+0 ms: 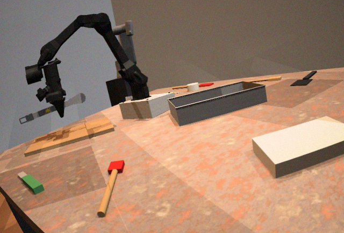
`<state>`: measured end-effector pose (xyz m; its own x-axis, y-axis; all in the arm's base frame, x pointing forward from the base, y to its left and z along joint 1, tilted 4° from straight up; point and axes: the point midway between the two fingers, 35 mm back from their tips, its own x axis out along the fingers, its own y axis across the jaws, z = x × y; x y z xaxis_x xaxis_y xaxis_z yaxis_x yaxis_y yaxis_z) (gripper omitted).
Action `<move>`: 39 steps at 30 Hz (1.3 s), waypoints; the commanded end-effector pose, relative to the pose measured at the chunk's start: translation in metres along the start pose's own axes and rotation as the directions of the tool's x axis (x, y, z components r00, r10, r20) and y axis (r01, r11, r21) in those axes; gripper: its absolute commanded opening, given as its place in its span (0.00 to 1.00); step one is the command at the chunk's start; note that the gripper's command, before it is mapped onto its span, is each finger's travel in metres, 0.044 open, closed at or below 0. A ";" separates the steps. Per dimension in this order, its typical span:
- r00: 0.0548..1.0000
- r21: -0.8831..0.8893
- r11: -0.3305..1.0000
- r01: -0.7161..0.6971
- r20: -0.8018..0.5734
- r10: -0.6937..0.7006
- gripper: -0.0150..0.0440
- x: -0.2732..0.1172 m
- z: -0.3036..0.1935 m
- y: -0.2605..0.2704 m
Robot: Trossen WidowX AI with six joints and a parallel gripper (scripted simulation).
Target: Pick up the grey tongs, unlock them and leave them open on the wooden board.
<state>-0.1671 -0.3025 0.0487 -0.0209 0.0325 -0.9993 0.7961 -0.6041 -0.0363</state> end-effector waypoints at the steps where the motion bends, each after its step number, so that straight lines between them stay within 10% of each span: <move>1: 1.000 -0.001 1.000 -0.002 -0.006 0.002 0.00 0.008 -0.002 0.000; 28: 1.000 -0.001 1.000 -0.002 -0.007 0.002 0.00 0.044 -0.005 0.000; 39: 1.000 0.002 1.000 0.001 -0.004 -0.001 0.49 0.042 -0.004 0.000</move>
<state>-0.1659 -0.2978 0.0064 -0.0185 0.0364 -0.9992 0.7948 -0.6057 -0.0368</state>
